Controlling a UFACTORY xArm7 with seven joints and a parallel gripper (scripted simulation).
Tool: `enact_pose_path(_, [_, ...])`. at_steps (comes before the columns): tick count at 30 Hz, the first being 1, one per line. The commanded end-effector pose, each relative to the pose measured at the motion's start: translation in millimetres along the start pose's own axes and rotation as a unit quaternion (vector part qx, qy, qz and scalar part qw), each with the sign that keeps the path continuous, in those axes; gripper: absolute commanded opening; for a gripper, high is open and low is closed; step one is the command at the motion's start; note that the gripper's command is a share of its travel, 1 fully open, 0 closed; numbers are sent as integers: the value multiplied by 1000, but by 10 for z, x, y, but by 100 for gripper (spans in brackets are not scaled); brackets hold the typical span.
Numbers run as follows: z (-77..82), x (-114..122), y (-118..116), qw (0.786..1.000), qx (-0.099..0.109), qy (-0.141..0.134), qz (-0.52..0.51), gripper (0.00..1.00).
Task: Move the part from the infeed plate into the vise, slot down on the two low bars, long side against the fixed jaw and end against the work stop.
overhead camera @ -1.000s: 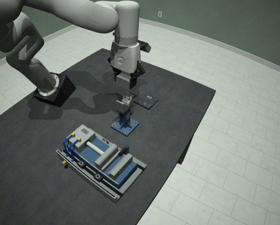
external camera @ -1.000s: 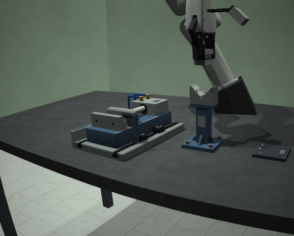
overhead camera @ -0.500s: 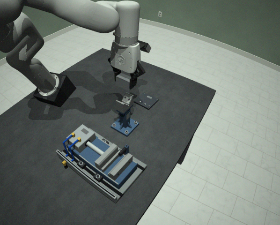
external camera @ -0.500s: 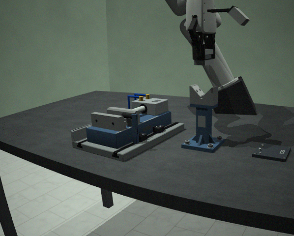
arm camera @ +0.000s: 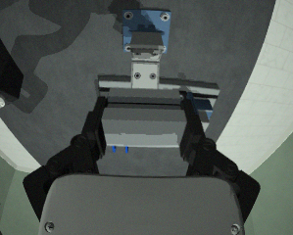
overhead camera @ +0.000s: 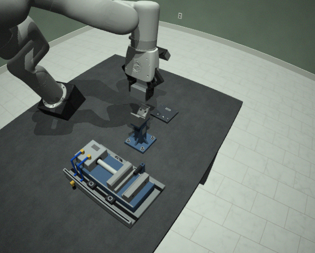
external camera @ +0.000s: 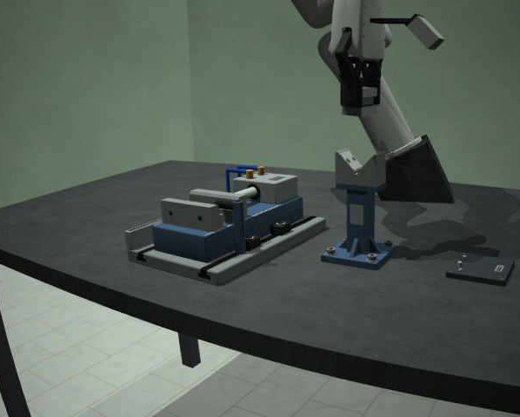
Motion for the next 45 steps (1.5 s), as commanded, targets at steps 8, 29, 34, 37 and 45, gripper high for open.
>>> enact_pose_path(8, [18, -22, 4, 1000, 9, -30, 0, 0])
enact_pose_path(29, [12, -61, -5, 992, 30, -122, 0, 0])
enact_pose_path(34, [10, -68, -6, 990, 34, -139, -1, 0])
enact_pose_path(37, [8, -75, -8, 987, 38, -156, -1, 0])
enact_pose_path(45, [0, -93, -12, 978, 48, -201, -1, 0])
Point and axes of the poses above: the point where the finger pads meet when closed, its own z axis back along the fingers, its own y axis across the jaws, x = y × z, the point moved 1 cm from there along z, back along the fingers, and after that the axes turned 13 degrees about -z, right-handed, at the moved point
